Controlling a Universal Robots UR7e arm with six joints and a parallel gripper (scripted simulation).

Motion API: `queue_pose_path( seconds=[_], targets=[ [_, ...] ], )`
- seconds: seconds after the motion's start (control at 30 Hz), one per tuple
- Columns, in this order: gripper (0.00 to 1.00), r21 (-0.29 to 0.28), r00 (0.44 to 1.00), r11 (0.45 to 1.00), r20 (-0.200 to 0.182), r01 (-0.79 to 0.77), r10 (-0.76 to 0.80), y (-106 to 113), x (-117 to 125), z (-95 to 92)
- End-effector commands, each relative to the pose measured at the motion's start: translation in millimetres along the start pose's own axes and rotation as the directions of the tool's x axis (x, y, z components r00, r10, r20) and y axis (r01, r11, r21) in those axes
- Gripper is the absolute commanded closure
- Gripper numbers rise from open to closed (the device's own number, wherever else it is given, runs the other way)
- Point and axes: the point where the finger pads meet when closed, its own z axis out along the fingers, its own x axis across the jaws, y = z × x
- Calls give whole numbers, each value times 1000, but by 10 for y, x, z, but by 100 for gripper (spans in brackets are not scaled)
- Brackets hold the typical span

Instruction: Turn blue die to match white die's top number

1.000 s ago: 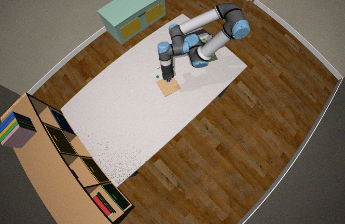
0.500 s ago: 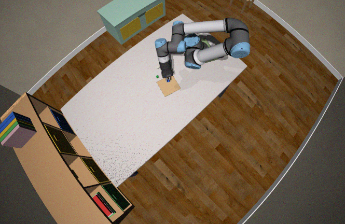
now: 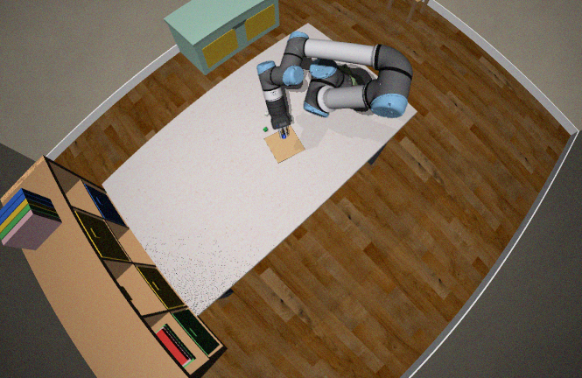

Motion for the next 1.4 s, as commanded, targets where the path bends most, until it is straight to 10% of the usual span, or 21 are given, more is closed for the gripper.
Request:
queue_pose_path(
  seconds=[0.0, 0.5, 1.37],
  targets=[
    [66, -144, 1000, 989, 8, 25, -24, -5, 38, 13],
    [66, -321, 1000, 947, 11, 25, -23, -23, 44, -12],
    [66, -356, 1000, 934, 14, 25, -22, -48, 43, 4]
  ],
)
